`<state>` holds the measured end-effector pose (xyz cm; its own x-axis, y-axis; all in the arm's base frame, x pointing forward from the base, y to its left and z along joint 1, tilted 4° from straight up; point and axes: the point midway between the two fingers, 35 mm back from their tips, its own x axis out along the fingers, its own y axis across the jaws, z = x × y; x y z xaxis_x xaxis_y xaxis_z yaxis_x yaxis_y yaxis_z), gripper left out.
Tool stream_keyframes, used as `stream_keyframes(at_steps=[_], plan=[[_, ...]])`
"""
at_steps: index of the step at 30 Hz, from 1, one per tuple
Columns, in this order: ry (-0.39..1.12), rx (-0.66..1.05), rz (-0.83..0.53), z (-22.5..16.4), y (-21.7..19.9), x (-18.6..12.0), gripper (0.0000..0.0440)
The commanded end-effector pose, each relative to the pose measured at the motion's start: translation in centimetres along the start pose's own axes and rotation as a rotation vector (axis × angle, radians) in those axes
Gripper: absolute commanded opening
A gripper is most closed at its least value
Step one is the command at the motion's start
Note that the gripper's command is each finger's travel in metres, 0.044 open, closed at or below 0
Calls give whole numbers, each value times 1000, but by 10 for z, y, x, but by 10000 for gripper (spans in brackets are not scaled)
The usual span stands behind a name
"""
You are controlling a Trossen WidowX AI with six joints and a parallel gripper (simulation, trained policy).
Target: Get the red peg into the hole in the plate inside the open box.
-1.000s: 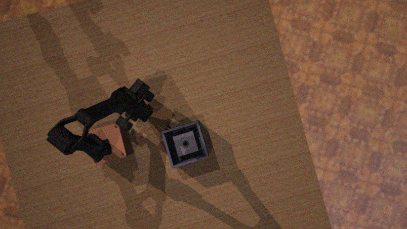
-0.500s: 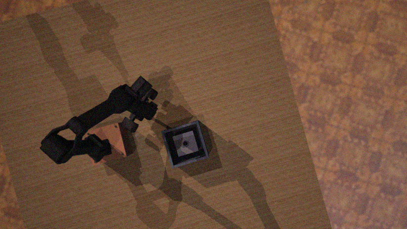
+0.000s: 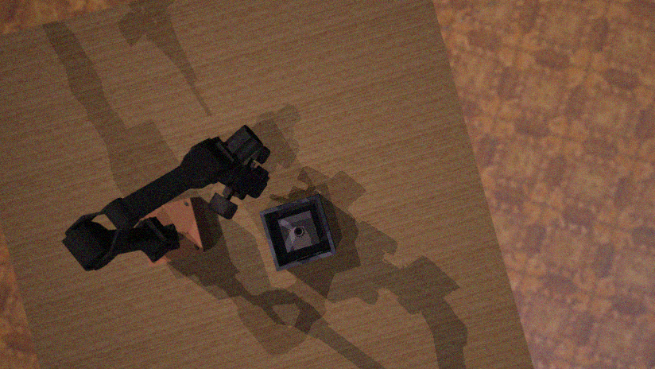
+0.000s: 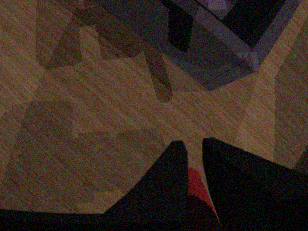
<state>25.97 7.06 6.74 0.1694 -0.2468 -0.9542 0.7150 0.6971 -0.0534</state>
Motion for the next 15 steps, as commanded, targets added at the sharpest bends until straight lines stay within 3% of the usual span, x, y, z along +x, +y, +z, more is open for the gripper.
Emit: stream_keyframes(at_steps=[1, 15], plan=[[-10, 15, -9, 17, -1, -4, 0], [4, 119, -34, 79, -21, 0, 0]])
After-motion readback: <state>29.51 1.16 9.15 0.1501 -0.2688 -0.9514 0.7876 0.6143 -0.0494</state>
